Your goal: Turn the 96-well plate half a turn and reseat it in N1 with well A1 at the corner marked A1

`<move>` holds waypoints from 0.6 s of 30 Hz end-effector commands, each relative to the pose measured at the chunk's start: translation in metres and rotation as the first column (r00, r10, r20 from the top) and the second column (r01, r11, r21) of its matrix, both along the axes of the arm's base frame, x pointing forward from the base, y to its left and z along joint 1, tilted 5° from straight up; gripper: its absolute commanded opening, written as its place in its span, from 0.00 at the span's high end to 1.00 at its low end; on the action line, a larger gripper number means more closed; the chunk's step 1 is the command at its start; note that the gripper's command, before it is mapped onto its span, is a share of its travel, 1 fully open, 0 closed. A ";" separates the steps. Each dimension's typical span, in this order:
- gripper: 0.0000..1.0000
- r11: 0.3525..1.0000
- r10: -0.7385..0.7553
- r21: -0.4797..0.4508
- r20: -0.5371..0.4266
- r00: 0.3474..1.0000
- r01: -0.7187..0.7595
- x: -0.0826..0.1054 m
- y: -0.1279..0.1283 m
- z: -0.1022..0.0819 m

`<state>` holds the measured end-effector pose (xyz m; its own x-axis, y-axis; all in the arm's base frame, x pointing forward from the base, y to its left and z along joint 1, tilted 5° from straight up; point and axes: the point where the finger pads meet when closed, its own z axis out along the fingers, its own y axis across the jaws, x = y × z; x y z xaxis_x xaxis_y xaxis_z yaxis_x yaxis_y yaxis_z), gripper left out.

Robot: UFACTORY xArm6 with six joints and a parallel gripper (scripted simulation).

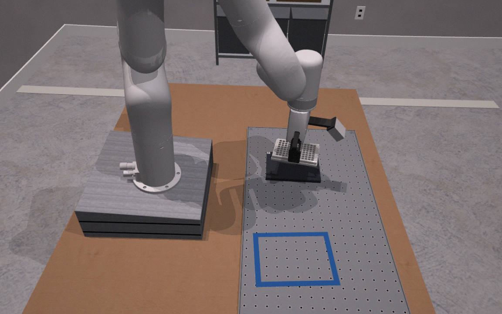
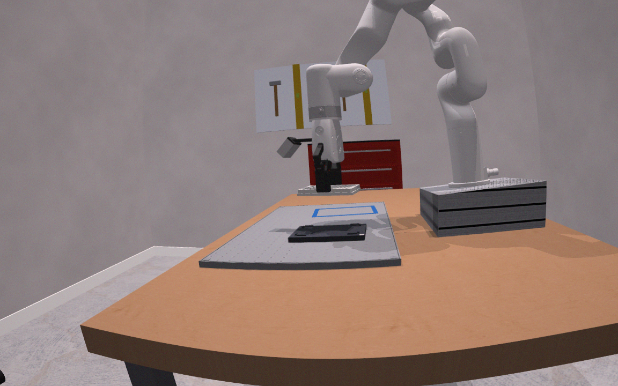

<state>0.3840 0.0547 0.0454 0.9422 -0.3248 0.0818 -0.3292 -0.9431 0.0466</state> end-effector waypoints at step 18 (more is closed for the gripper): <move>1.00 0.985 0.175 -0.001 -0.013 0.984 -0.175 0.009 0.040 0.001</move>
